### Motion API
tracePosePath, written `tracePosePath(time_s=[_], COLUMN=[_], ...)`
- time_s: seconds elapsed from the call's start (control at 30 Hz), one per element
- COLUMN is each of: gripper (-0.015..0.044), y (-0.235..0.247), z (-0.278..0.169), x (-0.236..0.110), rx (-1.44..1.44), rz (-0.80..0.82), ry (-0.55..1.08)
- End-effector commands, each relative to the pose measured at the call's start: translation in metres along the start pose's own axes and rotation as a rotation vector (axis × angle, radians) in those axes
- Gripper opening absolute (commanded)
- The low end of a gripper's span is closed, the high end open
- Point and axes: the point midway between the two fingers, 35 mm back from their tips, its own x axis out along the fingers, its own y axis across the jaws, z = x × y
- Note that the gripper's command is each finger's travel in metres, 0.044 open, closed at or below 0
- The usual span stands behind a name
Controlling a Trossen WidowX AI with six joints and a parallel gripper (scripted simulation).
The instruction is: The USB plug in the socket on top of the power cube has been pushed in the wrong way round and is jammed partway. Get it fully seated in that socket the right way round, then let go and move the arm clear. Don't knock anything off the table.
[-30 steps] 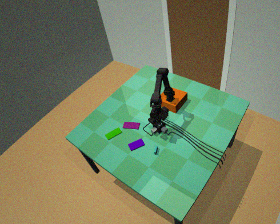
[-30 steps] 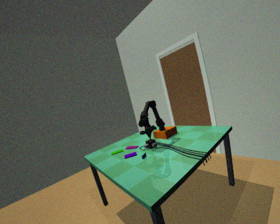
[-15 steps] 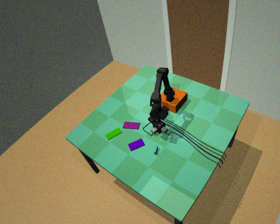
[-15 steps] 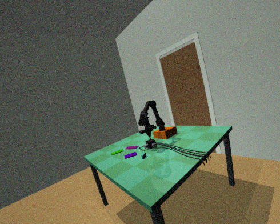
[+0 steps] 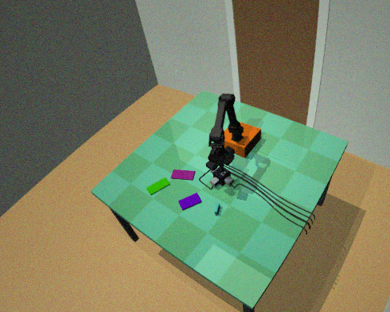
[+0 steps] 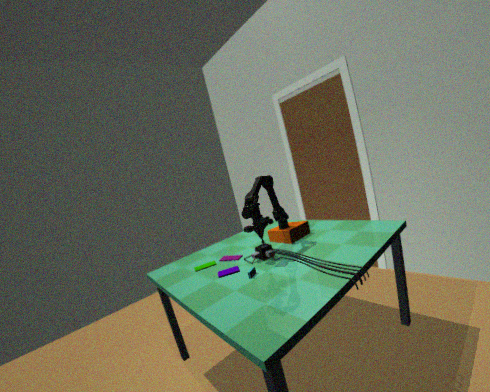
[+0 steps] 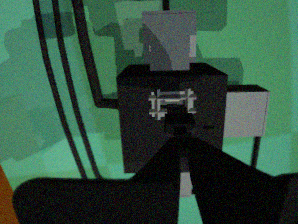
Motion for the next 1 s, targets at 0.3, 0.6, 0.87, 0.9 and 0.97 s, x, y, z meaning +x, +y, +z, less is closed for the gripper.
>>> tracePosePath(time_s=[0.3,0.6,0.87,0.9,0.97], gripper=[0.0000,0.0000,0.0000,0.0000,0.0000], y=[0.0004,0.0000,-0.0001,-0.0001,-0.0001], z=[-0.0001,0.0000,0.0000,0.0000,0.0000], x=[-0.0087,-0.0076,-0.0074,-0.0074,-0.0074], rx=[0.003,0.110,0.328,0.354,0.406], rz=[0.002,0.000,0.000,0.000,0.000], ry=[0.001,0.000,0.000,0.000,0.000])
